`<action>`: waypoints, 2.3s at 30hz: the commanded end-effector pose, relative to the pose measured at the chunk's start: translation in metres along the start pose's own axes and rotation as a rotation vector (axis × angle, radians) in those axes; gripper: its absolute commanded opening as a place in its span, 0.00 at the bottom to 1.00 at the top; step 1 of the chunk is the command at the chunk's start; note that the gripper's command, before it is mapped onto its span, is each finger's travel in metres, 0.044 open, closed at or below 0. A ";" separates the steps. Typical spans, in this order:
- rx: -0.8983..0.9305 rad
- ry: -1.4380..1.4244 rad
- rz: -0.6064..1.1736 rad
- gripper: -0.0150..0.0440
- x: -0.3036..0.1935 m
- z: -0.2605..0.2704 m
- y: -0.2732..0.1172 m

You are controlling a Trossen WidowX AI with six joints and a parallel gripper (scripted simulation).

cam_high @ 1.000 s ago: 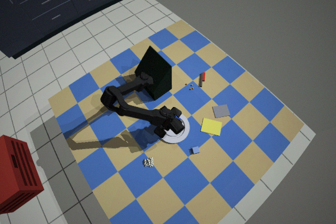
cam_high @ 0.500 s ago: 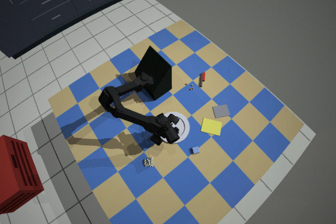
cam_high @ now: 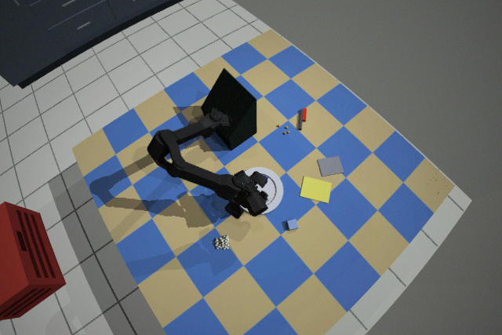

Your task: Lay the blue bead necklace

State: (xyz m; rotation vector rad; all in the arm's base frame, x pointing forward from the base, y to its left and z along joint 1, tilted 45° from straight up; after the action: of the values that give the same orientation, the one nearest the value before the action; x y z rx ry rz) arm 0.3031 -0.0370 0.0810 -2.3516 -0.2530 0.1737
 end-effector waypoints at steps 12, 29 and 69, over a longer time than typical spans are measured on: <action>-0.004 -0.003 0.005 0.97 -0.001 -0.001 -0.005; -0.004 -0.004 0.005 1.00 0.000 0.001 -0.006; -0.003 0.660 0.005 0.60 -0.005 0.007 -0.018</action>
State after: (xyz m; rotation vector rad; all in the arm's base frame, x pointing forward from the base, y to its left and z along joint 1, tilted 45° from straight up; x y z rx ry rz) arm 0.2980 -0.0259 0.0861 -2.3251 -0.0445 -0.3028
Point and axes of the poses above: the point midway between the two fingers, 35 mm back from their tips, its own y axis out along the fingers, its own z axis across the jaws, x = y × z, the point moved 8 cm from there along -y, back along the fingers, and after that the axes turned 8 degrees about y, right-handed, at the moved point
